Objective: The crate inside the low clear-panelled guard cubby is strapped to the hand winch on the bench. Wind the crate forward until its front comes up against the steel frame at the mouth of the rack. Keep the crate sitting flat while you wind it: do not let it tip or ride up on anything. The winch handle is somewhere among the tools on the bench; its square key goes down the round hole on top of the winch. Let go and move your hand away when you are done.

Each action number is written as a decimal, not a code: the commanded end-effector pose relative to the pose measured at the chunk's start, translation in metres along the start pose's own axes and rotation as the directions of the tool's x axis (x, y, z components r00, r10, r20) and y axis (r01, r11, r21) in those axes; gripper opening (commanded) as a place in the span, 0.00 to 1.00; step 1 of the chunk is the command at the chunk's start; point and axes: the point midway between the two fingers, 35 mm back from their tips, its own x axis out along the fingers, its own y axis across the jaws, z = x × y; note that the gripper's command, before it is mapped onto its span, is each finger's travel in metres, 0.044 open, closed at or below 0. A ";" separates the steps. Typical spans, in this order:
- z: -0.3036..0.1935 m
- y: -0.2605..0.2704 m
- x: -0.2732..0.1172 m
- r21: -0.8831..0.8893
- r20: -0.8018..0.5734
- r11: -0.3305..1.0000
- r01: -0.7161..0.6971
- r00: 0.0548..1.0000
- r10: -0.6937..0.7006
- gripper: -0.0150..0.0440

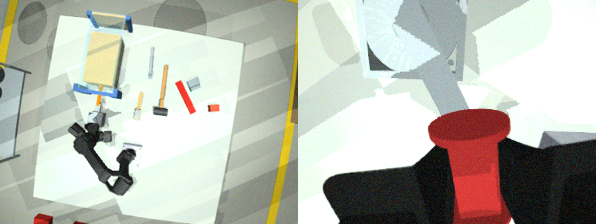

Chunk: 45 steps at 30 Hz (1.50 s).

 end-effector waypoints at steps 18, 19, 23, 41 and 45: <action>0.018 -0.034 0.001 0.020 0.008 0.999 0.035 0.999 -0.036 0.25; 0.019 -0.035 0.001 0.019 0.008 0.999 0.035 0.999 -0.036 0.25; 0.022 -0.039 0.001 0.019 0.008 0.999 0.036 0.999 -0.036 0.25; 0.041 -0.054 0.000 0.019 0.010 0.999 0.037 0.999 -0.037 0.25; 0.046 -0.056 0.000 0.019 0.011 0.999 0.038 0.999 -0.038 0.25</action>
